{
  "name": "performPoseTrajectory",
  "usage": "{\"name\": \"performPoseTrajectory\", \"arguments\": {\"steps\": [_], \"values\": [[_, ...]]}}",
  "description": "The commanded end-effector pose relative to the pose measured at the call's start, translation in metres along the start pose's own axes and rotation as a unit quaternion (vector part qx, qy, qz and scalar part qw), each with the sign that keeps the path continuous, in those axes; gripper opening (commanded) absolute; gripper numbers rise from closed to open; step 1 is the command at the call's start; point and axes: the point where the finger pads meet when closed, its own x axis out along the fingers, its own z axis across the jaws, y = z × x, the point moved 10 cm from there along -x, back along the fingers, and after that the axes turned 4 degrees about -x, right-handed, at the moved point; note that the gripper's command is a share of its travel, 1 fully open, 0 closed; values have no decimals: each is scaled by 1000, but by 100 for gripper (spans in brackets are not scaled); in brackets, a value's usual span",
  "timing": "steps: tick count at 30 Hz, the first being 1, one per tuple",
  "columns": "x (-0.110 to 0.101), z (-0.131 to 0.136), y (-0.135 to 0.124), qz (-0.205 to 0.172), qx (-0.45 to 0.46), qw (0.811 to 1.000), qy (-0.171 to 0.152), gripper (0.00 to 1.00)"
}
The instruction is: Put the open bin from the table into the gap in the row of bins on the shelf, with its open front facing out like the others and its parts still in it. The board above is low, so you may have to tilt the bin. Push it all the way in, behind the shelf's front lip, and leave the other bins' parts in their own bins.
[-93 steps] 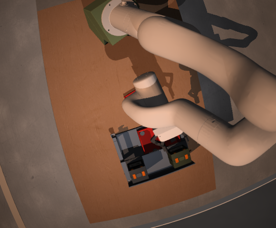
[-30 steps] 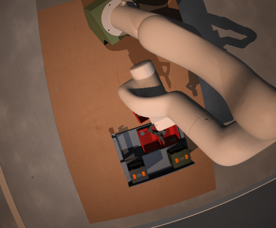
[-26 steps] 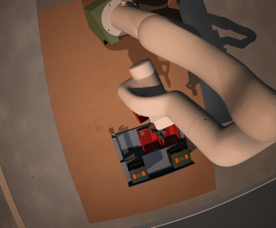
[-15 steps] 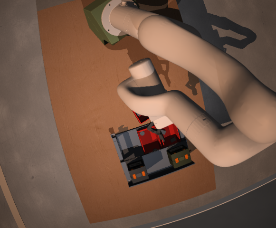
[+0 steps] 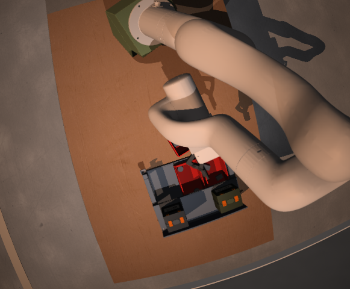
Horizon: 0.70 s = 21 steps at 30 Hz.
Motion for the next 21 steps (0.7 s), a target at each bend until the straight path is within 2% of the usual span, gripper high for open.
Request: {"name": "performPoseTrajectory", "arguments": {"steps": [1, 9, 10, 14, 21], "values": [[-51, -8, -16, 0, 0, 1000, 0, 100], [-51, -8, -16, 0, 0, 1000, 0, 100], [-10, -2, -3, 0, 0, 1000, 0, 100], [-52, -8, -17, 0, 0, 1000, 0, 100], [-52, -8, -17, 0, 0, 1000, 0, 100]]}}
